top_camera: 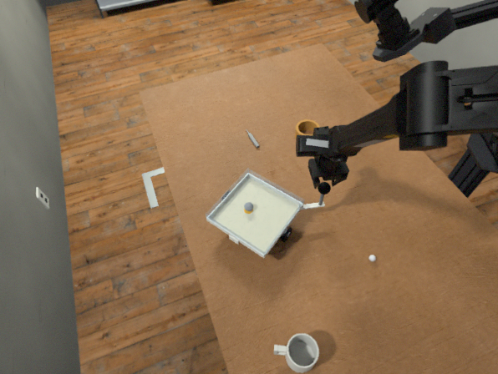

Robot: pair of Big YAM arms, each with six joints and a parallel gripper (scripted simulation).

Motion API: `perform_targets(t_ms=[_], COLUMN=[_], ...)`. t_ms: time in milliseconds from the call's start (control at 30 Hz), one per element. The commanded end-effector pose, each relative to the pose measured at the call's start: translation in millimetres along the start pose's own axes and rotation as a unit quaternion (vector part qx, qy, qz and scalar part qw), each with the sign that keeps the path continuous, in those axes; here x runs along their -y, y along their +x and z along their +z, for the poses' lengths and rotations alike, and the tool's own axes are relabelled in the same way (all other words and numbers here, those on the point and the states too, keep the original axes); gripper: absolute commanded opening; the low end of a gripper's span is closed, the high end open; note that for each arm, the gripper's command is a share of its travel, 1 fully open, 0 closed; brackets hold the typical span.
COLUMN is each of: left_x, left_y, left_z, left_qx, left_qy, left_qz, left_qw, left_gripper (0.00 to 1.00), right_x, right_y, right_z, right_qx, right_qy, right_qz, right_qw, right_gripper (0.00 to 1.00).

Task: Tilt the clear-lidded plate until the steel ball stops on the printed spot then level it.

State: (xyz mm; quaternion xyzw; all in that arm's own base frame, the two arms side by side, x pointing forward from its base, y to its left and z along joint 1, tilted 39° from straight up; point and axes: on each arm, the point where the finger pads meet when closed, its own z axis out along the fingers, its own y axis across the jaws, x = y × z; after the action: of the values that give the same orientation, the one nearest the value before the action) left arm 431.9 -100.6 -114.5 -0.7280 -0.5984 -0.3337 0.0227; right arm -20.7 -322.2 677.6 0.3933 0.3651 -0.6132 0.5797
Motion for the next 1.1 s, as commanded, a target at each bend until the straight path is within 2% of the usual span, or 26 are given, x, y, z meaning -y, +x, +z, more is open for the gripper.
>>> perform_targets(t_ms=[0, 300, 367, 400, 467, 567, 1000, 1033, 1067], left_x=[0, 0, 0, 8, -1, -2, 3, 3, 3], left_y=[-4, -4, -4, 0, -3, -4, -3, -3, -3], left_z=[-16, -30, -30, -19, -32, -36, -33, -33, -33], left_qx=[0.002, 0.002, 0.002, -0.003, 0.002, 0.003, 0.001, 0.001, 0.001], left_qy=[-0.003, -0.003, -0.003, 0.011, -0.003, -0.005, 0.002, 0.002, 0.002], left_qz=[0.000, 0.000, 0.000, -0.001, -0.002, -0.001, 0.000, 0.000, 0.000], left_qw=[1.000, 1.000, 1.000, 1.000, 1.000, 1.000, 1.000, 1.000, 1.000], left_gripper=[0.57, 0.57, 0.57, 0.57, 0.57, 0.57, 0.57, 1.00, 1.00], right_x=[3, 3, 3, 3, 3, 3, 3, 3, 3], right_y=[-22, -22, -22, -22, -22, -22, -22, -22, -22], right_z=[4, 4, 4, 4, 4, 4, 4, 4, 4], right_qx=[0.019, 0.019, 0.019, 0.019, 0.019, 0.019, 0.019, 0.019, 0.019], right_qy=[0.004, 0.004, 0.004, 0.004, 0.004, 0.004, 0.004, 0.004, 0.004], right_qz=[-0.006, -0.006, -0.006, -0.006, -0.006, -0.006, -0.006, -0.006, -0.006], right_qw=[1.000, 1.000, 1.000, 1.000, 1.000, 1.000, 1.000, 1.000, 1.000], right_gripper=[1.00, 1.00, 1.00, 1.00, 1.00, 1.00, 1.00, 1.00, 1.00])
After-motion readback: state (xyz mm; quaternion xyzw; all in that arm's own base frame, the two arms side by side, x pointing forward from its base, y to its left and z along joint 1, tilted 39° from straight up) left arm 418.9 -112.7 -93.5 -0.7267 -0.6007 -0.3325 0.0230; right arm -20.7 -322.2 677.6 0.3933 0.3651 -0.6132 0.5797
